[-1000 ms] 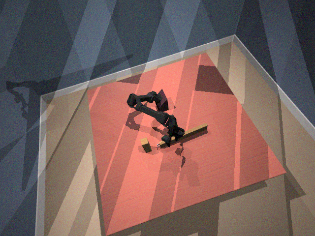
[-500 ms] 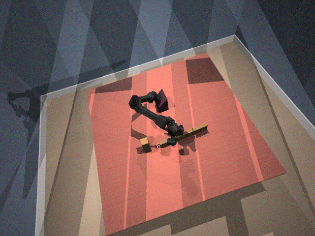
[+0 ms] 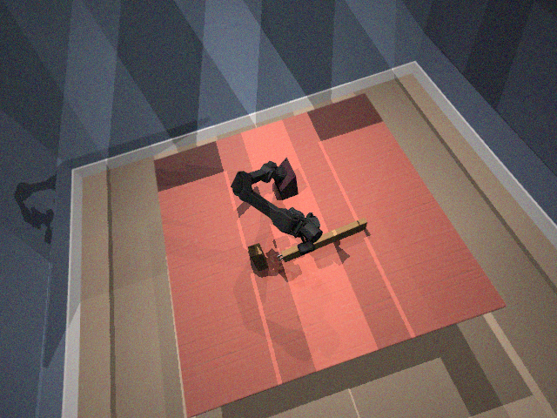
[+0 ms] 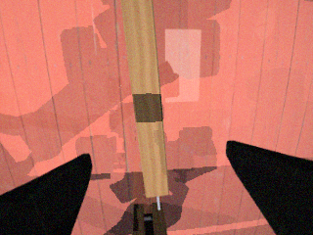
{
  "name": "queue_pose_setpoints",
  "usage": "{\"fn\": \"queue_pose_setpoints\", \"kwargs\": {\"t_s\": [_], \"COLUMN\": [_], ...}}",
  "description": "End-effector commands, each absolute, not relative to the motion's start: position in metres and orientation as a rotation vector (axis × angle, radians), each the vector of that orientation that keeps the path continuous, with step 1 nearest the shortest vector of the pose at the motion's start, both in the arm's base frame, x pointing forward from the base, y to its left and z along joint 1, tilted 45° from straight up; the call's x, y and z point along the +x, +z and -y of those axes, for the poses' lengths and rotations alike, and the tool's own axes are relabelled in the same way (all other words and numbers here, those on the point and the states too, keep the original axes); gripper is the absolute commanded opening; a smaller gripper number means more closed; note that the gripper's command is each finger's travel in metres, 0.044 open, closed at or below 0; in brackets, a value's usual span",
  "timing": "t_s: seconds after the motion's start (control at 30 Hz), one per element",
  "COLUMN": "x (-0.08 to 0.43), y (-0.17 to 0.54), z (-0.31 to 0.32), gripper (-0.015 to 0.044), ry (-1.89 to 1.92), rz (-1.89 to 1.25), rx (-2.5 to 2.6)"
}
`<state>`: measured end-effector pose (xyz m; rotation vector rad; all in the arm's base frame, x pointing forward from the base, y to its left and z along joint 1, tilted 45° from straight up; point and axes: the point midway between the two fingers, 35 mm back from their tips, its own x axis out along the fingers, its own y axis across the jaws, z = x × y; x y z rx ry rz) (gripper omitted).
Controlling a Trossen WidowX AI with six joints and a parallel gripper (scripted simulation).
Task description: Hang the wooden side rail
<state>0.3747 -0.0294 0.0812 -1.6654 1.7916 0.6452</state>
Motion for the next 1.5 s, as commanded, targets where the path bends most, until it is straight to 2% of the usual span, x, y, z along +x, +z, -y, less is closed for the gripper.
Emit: {"fn": "queue_pose_setpoints", "kwargs": {"t_s": [0.0,0.23,1.47], "x": [0.373,0.371,0.370], "y": [0.079,0.056,0.017], "z": [0.029,0.052,0.090], "gripper": [0.0440,0.0440,0.0440], "ry": [0.684,0.682,0.681], "rz": [-1.809,-1.809,-1.809], "rx": [-1.663,-1.664,-1.665]}}
